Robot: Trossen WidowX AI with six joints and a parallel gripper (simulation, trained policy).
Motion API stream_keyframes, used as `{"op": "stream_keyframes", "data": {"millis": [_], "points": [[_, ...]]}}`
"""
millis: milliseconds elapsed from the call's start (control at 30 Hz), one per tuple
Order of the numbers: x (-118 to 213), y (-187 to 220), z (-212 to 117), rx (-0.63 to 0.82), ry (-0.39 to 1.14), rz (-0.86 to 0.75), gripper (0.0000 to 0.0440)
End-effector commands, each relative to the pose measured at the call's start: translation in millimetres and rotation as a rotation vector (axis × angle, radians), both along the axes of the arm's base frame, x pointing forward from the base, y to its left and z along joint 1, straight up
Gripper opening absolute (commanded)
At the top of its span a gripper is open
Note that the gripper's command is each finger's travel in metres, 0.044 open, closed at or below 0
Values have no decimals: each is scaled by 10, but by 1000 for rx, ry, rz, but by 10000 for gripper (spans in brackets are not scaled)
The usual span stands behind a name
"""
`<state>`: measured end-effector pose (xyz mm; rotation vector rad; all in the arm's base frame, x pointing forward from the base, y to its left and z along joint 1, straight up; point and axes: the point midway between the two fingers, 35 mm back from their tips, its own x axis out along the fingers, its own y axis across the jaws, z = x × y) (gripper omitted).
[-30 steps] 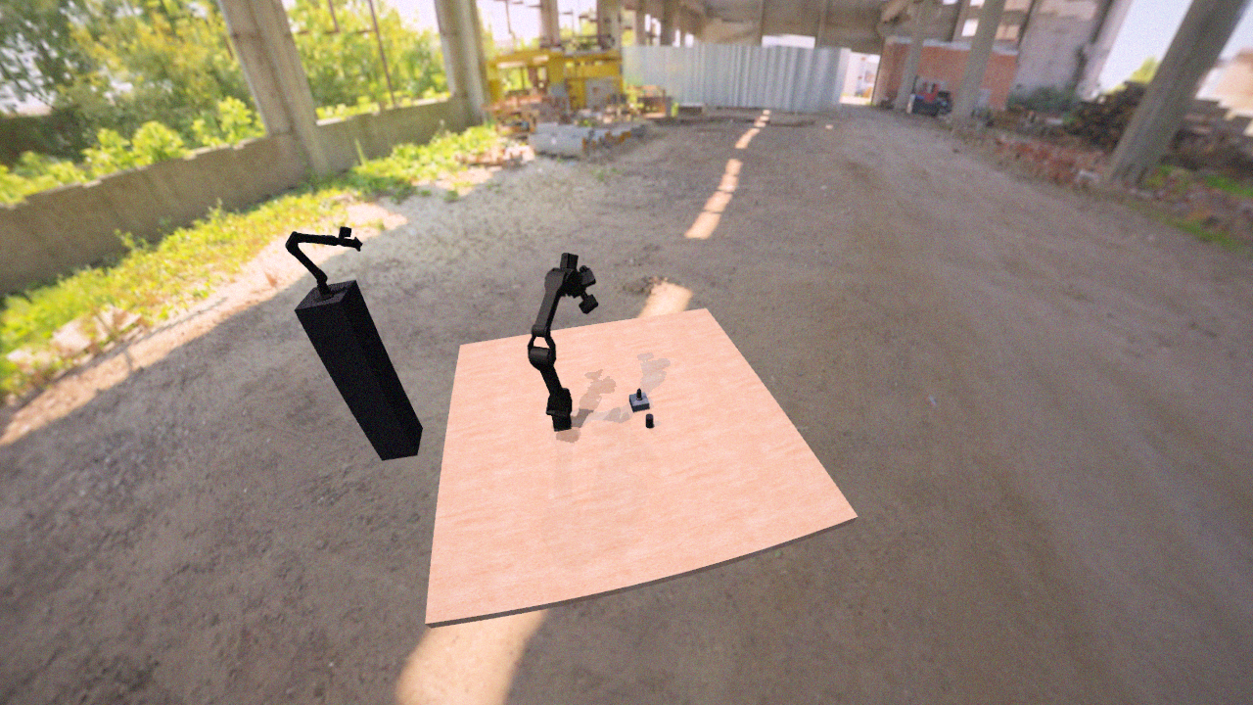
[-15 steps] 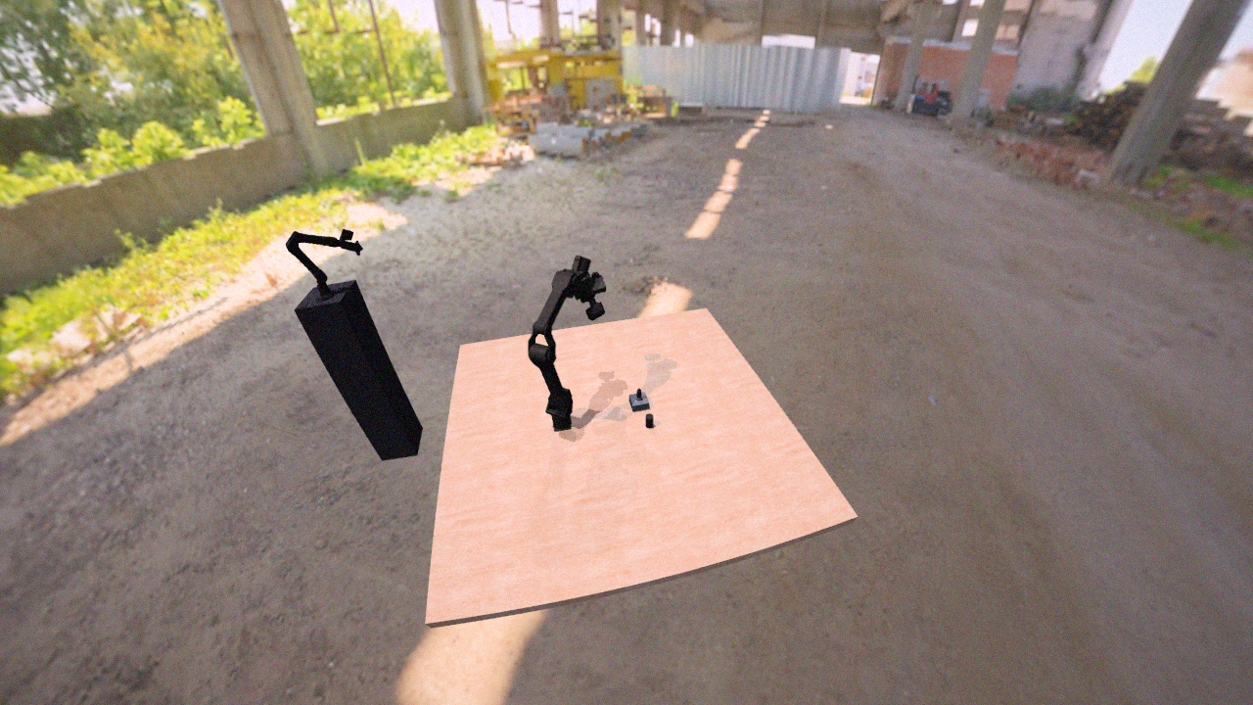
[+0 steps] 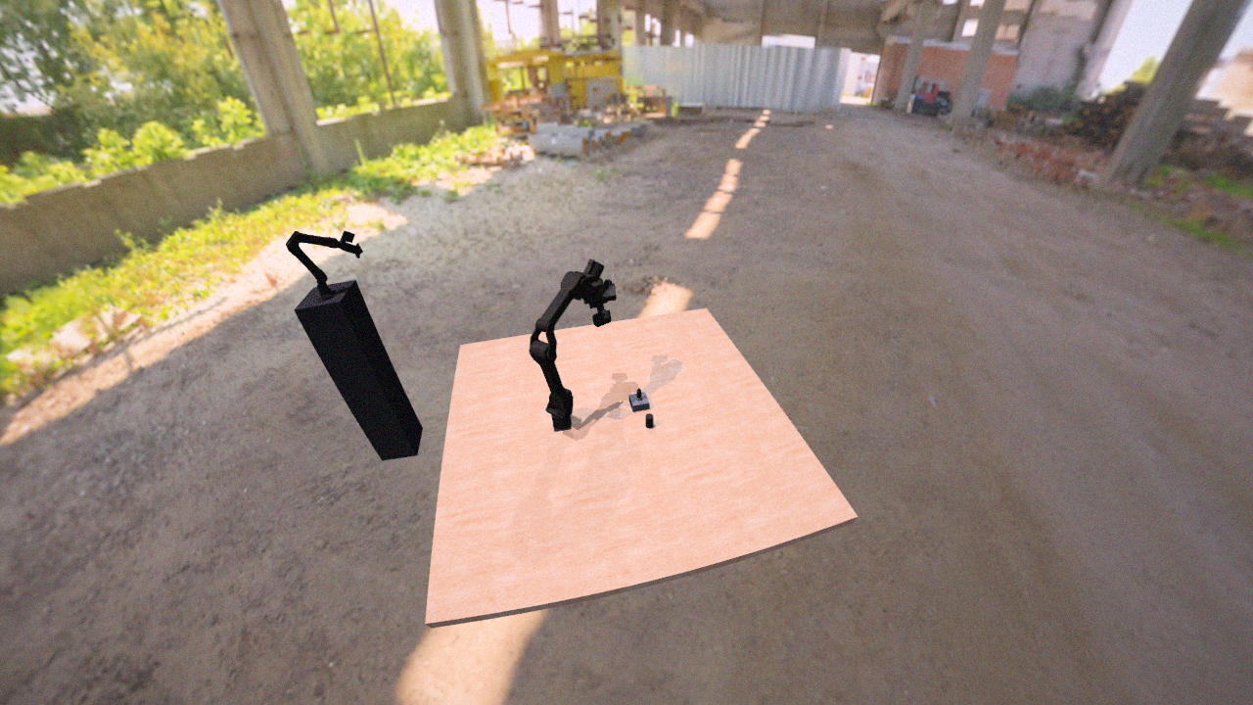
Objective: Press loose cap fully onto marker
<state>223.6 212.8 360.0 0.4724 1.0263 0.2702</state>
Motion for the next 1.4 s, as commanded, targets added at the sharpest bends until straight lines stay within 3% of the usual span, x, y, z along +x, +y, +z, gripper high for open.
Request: {"op": "stream_keyframes", "data": {"millis": [0,1367], "points": [[78,-64,-76,-9,37,-41,337],[763,-966,-674,-84,309,-441,336]]}}
